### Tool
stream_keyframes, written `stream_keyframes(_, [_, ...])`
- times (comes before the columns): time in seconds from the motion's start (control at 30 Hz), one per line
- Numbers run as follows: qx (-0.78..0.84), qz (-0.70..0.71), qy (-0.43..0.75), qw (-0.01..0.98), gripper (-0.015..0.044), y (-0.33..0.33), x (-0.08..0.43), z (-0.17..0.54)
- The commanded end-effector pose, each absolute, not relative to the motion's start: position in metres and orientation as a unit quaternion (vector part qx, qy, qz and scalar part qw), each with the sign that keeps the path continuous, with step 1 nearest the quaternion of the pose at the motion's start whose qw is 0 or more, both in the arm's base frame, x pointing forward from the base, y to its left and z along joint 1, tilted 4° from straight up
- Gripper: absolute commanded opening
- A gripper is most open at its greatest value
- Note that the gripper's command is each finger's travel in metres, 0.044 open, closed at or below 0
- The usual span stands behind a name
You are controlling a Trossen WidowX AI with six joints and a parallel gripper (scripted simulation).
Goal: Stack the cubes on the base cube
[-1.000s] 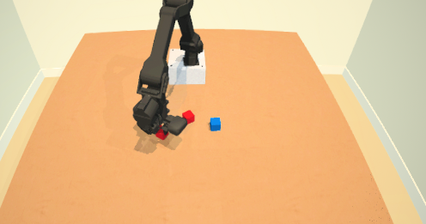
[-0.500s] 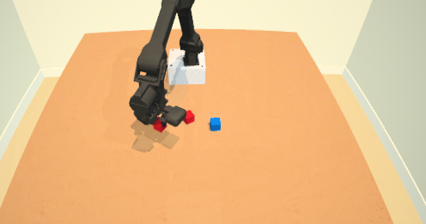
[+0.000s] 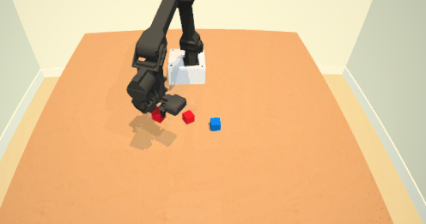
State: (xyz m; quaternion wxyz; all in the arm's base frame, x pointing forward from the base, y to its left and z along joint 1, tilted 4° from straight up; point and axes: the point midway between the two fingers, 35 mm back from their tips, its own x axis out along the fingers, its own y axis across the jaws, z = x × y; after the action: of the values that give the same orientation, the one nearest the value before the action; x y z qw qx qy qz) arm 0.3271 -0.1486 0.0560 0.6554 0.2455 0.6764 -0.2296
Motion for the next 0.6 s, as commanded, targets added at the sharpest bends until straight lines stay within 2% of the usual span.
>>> stream_keyframes(0.0, [0.243, -0.225, 0.677, 0.657, 0.0105, -0.147, 0.327, 0.061])
stream_keyframes(0.57, [0.137, -0.118, 0.701, 0.690, 0.0105, -0.099, 0.339, 0.053])
